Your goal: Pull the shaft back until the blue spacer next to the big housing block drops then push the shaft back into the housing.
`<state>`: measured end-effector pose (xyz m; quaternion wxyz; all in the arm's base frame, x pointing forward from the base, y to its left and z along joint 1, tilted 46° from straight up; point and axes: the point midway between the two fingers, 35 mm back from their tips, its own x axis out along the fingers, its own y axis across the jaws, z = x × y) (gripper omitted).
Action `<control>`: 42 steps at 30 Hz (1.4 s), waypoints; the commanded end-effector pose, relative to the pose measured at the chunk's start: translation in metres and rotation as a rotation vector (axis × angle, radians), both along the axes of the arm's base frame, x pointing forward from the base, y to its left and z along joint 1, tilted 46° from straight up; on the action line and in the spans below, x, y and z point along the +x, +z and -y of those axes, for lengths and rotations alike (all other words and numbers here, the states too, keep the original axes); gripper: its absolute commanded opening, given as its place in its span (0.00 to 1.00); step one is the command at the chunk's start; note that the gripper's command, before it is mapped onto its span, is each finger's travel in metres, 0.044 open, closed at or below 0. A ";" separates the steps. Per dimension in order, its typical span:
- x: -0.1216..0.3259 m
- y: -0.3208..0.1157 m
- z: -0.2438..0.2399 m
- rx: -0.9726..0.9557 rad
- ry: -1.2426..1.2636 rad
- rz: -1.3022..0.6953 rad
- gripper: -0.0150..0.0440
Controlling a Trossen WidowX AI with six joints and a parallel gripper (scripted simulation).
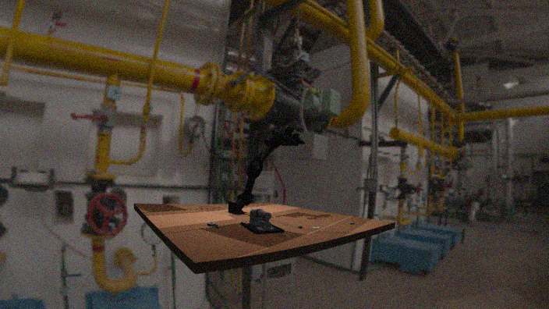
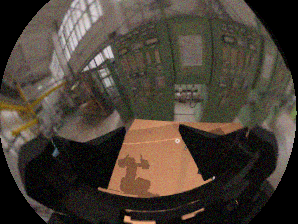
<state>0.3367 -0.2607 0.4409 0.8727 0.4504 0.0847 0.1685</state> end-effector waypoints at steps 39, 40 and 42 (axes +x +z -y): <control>-0.255 0.301 -0.192 -0.960 -1.051 0.827 1.00; -0.253 0.303 -0.205 -0.994 -1.053 0.846 1.00; -0.247 0.305 -0.232 -1.074 -1.051 0.884 1.00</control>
